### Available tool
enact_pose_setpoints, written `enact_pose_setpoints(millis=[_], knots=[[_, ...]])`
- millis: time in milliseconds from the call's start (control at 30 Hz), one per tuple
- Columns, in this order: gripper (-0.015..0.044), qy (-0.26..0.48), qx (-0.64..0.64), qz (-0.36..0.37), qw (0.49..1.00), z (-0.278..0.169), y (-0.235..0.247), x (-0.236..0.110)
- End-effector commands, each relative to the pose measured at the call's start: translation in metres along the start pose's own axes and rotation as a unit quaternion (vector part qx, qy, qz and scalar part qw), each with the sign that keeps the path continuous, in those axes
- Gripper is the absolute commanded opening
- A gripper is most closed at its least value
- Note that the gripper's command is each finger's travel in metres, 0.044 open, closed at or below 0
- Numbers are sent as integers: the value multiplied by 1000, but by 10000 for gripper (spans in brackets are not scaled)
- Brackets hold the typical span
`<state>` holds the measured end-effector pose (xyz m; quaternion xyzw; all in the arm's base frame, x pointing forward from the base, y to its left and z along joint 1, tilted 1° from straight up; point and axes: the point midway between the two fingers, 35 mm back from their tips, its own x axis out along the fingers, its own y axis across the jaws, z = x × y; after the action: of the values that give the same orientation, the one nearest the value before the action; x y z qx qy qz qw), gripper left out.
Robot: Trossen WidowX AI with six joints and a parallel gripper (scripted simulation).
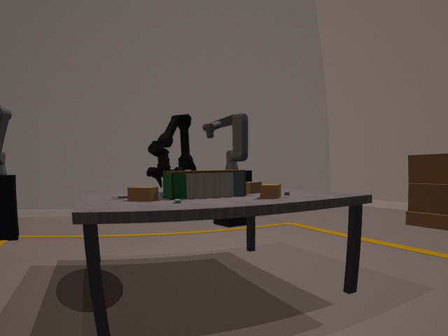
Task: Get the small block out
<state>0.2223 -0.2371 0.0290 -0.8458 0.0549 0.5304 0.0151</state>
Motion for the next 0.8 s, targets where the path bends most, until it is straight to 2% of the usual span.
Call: enact_pose_setpoints(millis=[0, 700, 767], knots=[[285, -3, 4, -4, 1000, 6, -3, 8], [285, -3, 4, -4, 1000, 22, -6, 34], [233, -3, 4, -4, 1000, 22, -6, 34]])
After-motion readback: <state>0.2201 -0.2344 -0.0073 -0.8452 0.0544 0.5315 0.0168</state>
